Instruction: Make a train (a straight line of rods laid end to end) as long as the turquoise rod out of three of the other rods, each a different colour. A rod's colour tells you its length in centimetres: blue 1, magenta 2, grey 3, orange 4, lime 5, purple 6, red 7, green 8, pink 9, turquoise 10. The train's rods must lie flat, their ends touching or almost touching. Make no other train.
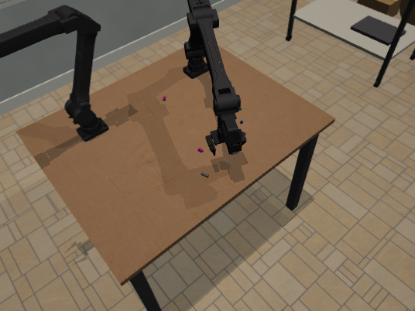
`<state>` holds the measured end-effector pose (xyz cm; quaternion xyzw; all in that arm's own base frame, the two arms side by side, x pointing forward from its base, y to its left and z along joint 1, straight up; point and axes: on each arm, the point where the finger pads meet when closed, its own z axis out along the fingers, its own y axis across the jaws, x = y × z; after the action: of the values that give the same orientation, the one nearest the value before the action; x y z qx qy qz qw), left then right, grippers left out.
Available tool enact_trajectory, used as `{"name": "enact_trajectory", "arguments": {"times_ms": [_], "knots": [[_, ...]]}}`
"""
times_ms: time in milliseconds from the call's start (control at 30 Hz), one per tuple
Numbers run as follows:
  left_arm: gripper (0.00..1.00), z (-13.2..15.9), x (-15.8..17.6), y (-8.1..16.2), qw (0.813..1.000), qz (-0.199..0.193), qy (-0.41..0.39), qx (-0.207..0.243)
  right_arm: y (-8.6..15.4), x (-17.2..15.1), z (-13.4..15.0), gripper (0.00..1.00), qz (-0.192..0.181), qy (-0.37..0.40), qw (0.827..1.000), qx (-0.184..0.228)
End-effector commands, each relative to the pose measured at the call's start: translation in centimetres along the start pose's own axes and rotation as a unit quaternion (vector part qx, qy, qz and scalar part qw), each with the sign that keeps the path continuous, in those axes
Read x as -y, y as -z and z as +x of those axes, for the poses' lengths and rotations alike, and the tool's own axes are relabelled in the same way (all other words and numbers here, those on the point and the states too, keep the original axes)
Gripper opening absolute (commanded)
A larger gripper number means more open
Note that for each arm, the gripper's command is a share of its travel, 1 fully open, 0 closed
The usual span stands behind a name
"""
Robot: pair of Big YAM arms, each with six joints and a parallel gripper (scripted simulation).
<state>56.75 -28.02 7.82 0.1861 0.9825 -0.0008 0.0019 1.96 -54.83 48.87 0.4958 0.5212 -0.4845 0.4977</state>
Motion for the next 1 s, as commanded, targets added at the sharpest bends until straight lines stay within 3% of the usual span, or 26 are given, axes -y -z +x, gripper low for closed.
{"name": "enact_trajectory", "arguments": {"times_ms": [0,300,533,600,633,967], "knots": [[1.00,0.1,-0.3,1.8,0.998,0.003,0.066,0.021,0.4,0.9,-1.2,1.00,0.009,-0.006,1.000,0.017],[1.00,1.7,-3.0,1.7,0.979,0.004,0.203,0.020,0.4,0.9,-1.2,1.00,0.009,-0.006,1.000,0.017],[1.00,3.1,-4.7,1.6,0.953,0.006,0.301,0.020,0.4,0.9,-1.2,1.00,0.009,-0.006,1.000,0.017],[1.00,3.1,-4.7,1.6,0.953,0.006,0.301,0.020,0.4,0.9,-1.2,1.00,0.009,-0.006,1.000,0.017],[1.00,3.6,-5.3,1.6,0.941,0.006,0.337,0.019,0.4,0.9,-1.2,1.00,0.009,-0.006,1.000,0.017],[1.00,5.7,-7.5,1.4,0.883,0.008,0.468,0.018,0.4,0.9,-1.2,1.00,0.009,-0.006,1.000,0.017]]}}
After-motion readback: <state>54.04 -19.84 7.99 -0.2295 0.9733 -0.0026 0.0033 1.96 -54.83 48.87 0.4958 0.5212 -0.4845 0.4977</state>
